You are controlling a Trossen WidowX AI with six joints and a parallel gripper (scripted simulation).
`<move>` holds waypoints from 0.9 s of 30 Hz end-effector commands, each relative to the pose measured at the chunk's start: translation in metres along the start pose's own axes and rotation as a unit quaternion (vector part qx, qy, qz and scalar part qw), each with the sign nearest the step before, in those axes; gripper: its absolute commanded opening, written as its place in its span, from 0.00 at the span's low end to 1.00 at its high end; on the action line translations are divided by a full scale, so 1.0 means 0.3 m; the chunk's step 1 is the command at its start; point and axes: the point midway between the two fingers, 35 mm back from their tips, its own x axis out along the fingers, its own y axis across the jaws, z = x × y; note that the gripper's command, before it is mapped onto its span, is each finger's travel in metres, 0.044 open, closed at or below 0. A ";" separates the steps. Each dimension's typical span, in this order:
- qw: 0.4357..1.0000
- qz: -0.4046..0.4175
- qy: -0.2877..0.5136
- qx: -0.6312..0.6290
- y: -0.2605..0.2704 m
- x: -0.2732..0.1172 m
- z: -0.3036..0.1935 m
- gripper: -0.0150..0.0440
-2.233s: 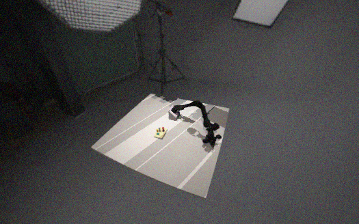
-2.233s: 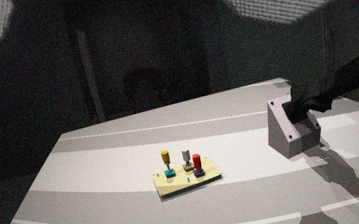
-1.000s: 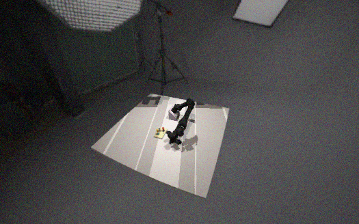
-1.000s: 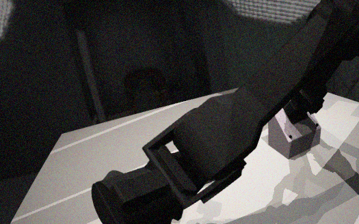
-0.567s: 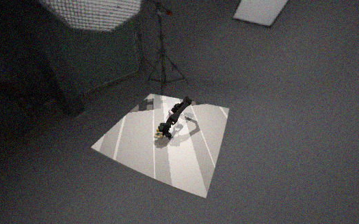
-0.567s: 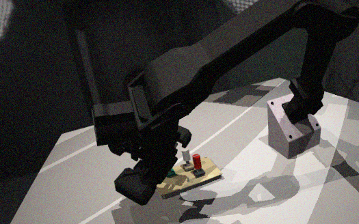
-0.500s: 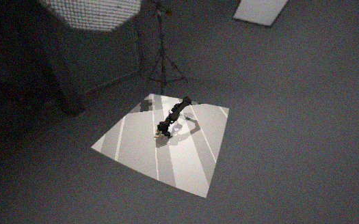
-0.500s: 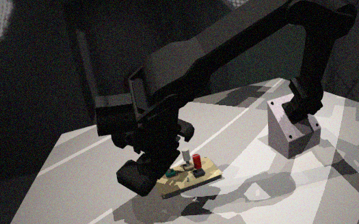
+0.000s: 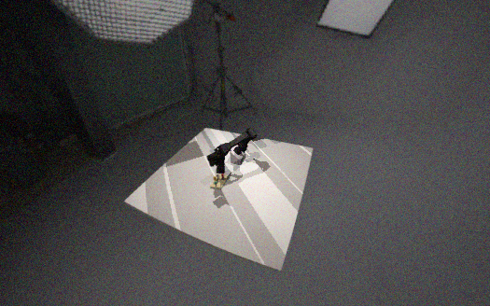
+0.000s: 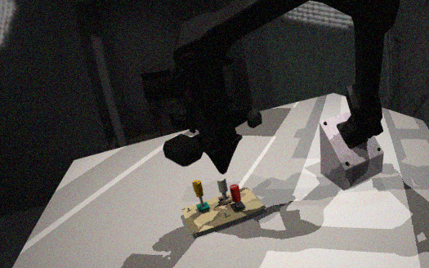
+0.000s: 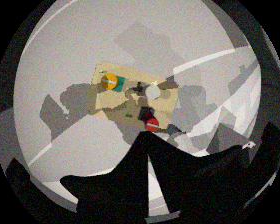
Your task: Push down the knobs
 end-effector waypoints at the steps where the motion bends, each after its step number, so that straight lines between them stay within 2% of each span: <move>1: 0.998 0.014 0.039 0.038 -0.055 -0.023 -0.010 0.25; 27: 0.998 0.016 0.042 0.040 -0.053 0.098 -0.021 0.25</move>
